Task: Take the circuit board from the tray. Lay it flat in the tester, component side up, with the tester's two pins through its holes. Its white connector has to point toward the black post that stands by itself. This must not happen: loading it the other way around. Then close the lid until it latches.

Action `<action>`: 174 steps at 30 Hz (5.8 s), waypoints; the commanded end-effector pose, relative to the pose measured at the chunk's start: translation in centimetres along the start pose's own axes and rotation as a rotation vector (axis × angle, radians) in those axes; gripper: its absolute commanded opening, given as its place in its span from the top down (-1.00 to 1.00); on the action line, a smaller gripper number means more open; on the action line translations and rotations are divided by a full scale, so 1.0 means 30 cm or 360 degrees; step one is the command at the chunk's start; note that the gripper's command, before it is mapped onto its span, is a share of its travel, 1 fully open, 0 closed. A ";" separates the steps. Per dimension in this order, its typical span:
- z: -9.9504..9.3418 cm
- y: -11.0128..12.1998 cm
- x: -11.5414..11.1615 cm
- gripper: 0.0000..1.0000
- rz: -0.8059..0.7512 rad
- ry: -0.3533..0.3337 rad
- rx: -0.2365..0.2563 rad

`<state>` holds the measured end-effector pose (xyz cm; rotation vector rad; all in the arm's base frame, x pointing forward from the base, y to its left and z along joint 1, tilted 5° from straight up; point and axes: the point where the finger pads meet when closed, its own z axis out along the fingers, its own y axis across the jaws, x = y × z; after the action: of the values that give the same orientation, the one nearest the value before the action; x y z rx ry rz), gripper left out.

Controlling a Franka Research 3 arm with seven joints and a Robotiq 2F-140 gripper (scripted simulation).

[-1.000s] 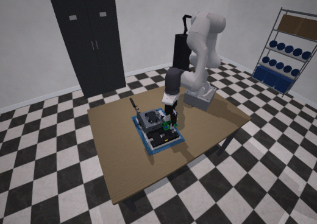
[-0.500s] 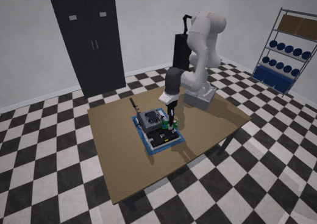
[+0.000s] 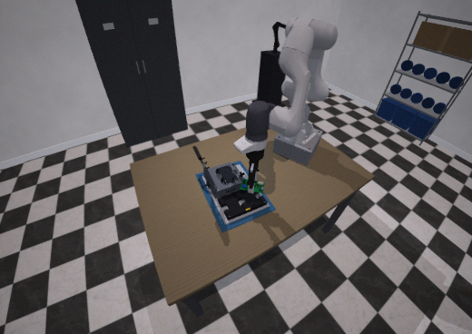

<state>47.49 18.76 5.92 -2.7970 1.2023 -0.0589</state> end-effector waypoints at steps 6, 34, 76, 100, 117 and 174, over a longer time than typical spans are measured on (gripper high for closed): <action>0.001 0.001 0.000 0.09 0.0505 0.0057 -0.0024; 0.001 0.001 0.000 0.09 0.1086 0.0061 -0.0014; 0.001 0.001 0.000 0.09 0.1371 0.0063 -0.0008; 0.001 0.001 0.000 0.09 0.1372 0.0063 -0.0008; 0.001 0.001 0.000 0.09 0.1372 0.0063 -0.0008; -0.025 0.127 0.212 0.09 0.1386 0.0063 -0.0008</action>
<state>49.01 12.42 6.25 -1.9894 2.3182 -0.0462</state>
